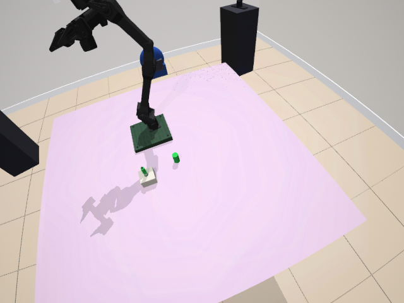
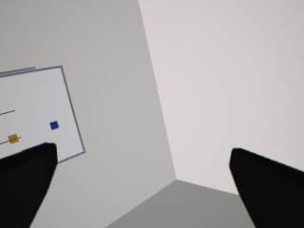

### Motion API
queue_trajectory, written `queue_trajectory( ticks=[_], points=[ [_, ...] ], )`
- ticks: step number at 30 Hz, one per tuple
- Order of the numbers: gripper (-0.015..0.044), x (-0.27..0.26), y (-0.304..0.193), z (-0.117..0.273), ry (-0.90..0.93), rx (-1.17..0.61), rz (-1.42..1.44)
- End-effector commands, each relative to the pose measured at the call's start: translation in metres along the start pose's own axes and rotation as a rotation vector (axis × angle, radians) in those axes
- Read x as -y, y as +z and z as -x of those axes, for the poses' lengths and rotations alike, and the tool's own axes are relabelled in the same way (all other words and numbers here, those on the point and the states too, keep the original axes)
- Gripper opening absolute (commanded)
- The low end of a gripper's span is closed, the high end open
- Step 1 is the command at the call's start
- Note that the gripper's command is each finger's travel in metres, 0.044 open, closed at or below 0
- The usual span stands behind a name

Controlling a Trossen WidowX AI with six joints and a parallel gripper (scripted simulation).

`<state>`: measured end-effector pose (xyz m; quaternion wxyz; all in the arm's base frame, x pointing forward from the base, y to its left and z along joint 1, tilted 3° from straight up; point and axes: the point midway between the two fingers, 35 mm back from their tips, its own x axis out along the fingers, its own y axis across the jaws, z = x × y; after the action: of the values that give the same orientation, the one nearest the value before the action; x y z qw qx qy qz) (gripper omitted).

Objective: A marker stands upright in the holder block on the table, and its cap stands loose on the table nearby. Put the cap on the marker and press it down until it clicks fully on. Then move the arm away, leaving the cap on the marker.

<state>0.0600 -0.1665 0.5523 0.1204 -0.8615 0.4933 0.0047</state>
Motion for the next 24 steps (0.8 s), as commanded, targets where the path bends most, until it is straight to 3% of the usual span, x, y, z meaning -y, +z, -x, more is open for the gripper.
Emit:
queue_trajectory(
  ticks=[1,6,16,24],
  points=[
    [0.0374,-0.001,0.001,-0.001,-0.004,0.005,-0.01],
    [0.0242,-0.007,0.028,-0.037,-0.092,0.147,-0.247],
    [0.0242,0.028,0.124,-0.117,-0.141,0.606,-0.646],
    [0.0242,0.093,0.228,-0.14,-0.011,0.998,-0.769]
  ],
)
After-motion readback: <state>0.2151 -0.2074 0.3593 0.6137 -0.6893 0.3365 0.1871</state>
